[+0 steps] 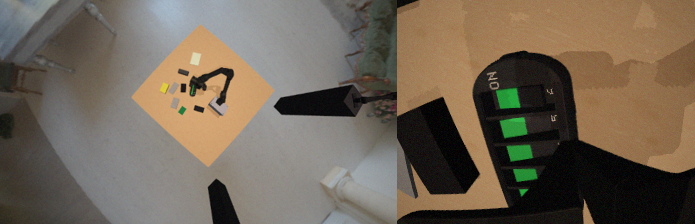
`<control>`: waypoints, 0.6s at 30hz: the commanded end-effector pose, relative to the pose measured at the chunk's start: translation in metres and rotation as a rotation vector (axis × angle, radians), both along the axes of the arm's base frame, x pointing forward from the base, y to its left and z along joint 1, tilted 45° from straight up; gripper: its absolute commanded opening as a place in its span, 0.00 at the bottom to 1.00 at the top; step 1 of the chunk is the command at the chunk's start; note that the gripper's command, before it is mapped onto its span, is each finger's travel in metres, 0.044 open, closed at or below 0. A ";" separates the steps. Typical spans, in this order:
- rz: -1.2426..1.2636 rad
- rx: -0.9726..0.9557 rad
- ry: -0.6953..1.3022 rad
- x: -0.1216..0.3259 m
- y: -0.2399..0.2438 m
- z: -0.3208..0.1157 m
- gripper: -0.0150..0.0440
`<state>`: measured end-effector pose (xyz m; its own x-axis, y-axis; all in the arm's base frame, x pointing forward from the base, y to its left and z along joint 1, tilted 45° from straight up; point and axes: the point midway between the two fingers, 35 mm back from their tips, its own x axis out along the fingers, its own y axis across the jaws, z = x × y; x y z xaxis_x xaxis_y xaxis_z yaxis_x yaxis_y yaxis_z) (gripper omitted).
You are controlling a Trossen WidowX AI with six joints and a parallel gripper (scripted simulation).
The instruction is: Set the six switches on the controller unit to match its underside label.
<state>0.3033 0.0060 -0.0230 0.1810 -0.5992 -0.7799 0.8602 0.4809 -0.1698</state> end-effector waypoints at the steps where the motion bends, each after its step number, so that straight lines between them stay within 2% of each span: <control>1: -0.026 -0.011 0.036 0.006 0.020 -0.012 0.25; 13: -0.107 -0.115 0.127 0.006 0.076 -0.048 0.25; 18: -0.111 -0.123 0.130 0.006 0.078 -0.051 0.25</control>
